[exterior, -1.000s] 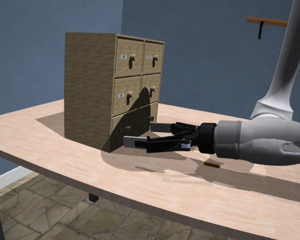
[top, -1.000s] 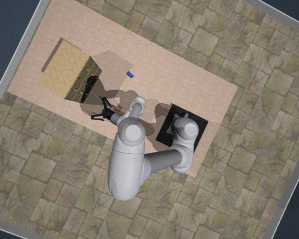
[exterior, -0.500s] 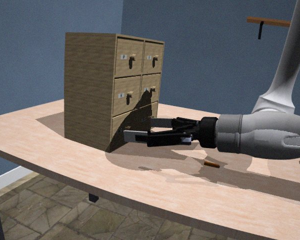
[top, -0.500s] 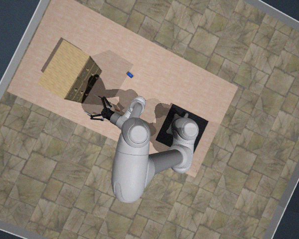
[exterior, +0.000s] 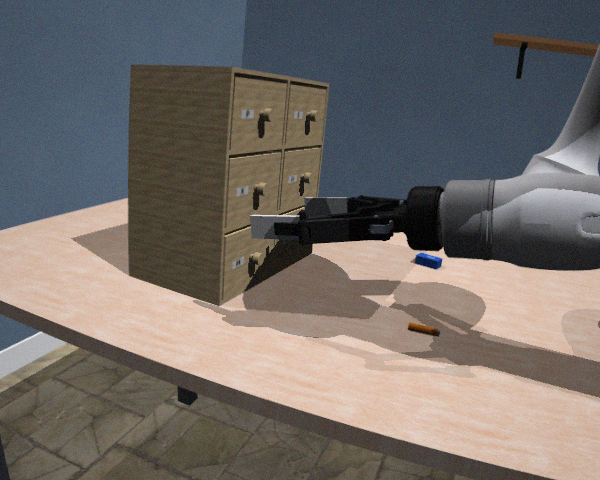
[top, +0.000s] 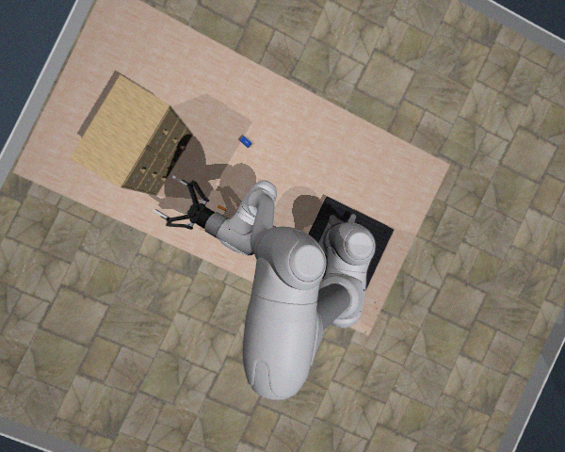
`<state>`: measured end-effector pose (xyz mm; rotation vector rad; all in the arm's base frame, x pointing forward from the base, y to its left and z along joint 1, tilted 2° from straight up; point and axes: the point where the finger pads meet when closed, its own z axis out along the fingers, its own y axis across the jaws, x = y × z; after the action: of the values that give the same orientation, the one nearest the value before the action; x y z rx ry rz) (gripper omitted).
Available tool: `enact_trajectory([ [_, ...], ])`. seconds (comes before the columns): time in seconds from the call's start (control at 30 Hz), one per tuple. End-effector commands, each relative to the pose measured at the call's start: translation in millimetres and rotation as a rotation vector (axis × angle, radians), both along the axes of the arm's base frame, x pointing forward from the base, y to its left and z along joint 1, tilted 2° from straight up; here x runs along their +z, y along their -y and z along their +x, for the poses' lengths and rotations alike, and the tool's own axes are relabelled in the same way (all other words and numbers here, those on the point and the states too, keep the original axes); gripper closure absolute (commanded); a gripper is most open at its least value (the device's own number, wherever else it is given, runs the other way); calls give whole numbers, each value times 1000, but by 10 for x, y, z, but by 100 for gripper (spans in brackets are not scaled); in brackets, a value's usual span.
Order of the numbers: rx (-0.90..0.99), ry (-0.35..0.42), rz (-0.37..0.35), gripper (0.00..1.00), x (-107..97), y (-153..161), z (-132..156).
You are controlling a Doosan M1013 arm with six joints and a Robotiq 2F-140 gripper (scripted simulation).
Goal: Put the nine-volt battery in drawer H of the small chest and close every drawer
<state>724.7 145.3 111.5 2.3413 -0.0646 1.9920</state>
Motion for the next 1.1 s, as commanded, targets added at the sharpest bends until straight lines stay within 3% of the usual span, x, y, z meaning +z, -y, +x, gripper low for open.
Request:
enact_trajectory([
  [0.0,0,-1,0,0,146,-3,-1],
  [0.8,-1,-18,1,0,238,-5,-13],
  [1.07,-3,-72,5,0,275,-9,-52],
])
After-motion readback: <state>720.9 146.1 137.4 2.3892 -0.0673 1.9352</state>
